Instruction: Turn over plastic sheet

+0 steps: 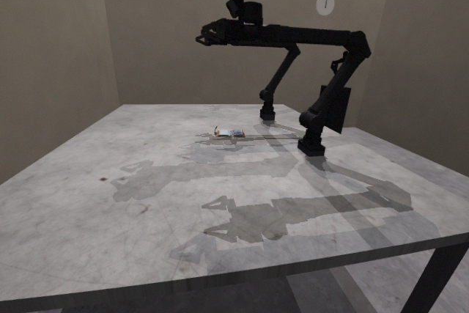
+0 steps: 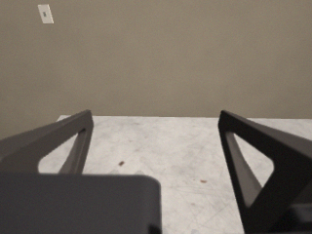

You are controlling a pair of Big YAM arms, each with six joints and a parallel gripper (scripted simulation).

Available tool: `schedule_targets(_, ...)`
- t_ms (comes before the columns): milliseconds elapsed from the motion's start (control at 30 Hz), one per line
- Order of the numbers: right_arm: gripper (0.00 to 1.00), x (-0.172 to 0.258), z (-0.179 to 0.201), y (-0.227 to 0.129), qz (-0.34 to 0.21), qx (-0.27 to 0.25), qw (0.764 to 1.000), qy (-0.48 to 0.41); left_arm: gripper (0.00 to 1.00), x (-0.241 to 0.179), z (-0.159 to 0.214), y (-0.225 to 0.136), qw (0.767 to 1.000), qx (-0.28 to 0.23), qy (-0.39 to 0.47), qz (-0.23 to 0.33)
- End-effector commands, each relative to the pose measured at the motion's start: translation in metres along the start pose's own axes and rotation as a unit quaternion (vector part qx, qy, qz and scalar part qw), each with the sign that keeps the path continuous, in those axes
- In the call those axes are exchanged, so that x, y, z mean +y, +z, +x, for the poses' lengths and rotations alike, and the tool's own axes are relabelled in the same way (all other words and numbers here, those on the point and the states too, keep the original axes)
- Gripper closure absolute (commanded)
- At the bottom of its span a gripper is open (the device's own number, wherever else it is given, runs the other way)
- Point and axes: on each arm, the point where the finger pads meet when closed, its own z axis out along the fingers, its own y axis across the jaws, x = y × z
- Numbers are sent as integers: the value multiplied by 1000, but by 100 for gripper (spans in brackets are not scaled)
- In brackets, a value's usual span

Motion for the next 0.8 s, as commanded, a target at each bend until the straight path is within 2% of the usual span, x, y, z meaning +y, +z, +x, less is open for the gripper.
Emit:
schedule_targets(0,0,0,-7,-1,1,-7,1000,0,0,0,-10,-1,1000,-9,0,1)
schedule_targets(567,0,0,-7,-1,1,-7,1000,0,0,0,-10,-1,1000,-9,0,1)
schedule_targets(767,0,19,23,-35,-33,26,999,-21,0,-38,56,-18,997,63,34,38)
